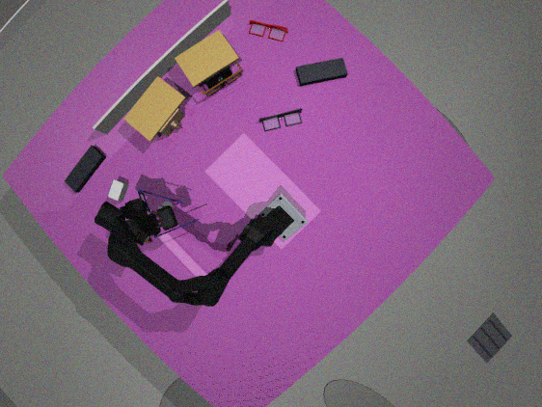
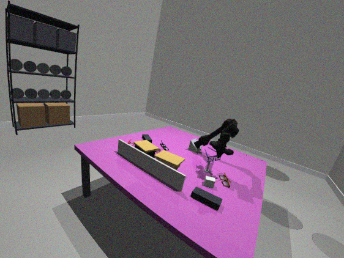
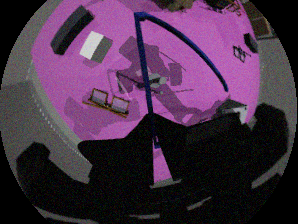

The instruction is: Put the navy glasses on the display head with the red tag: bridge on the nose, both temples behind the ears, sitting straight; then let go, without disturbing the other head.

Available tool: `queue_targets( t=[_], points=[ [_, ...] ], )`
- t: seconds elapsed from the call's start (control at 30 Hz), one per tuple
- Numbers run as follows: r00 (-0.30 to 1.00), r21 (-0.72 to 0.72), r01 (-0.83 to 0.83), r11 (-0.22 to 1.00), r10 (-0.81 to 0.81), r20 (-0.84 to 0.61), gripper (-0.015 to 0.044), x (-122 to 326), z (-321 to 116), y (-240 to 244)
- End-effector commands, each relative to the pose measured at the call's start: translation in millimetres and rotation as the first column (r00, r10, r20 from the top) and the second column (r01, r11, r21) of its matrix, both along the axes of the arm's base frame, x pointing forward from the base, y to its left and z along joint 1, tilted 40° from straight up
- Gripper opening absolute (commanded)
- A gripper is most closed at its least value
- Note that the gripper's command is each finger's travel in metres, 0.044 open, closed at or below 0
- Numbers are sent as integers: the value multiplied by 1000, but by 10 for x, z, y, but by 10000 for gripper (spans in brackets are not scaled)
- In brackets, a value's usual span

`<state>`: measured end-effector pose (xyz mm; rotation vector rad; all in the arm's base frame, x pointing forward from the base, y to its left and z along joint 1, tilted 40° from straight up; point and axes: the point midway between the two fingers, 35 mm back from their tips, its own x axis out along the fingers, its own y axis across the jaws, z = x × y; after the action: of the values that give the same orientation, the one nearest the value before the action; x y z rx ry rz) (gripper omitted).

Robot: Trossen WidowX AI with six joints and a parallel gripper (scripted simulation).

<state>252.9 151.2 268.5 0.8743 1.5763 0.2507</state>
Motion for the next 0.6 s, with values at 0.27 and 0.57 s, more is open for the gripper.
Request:
queue_targets(
  t=[0.27, 0.57],
  points=[
    [946, -38, -249, 968, 251, 206, 0, -285, 24, 72],
    [945, -39, -249, 968, 252, 206, 0, -264, -104, 183]
  ],
)
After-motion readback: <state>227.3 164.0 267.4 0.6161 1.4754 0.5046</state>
